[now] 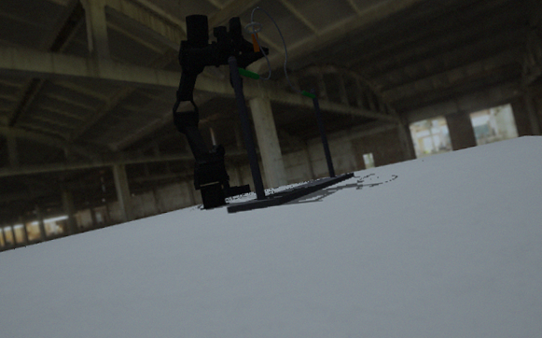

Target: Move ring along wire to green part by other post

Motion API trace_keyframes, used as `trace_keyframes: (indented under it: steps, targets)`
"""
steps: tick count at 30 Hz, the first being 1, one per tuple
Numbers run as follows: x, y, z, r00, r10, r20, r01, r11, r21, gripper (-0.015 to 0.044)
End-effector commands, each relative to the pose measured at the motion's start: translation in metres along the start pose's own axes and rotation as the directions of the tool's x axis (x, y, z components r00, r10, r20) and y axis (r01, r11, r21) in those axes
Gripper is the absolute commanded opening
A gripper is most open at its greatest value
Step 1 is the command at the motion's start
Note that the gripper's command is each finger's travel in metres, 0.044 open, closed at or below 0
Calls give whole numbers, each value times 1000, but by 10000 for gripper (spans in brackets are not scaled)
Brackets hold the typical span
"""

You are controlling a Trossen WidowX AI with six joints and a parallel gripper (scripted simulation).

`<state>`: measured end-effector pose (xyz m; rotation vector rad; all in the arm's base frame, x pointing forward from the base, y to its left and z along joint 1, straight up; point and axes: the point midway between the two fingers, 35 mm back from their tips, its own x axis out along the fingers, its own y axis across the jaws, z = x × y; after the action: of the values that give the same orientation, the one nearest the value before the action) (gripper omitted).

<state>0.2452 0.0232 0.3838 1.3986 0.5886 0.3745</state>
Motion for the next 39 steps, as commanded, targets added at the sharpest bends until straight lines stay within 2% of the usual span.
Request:
trace_keyframes:
  steps: [1,39]
  targets:
    - [-1,4,0,1000,-7,8,7,999,-33,-150]
    - [0,-2,0,992,-113,48,121,969,-217,-150]
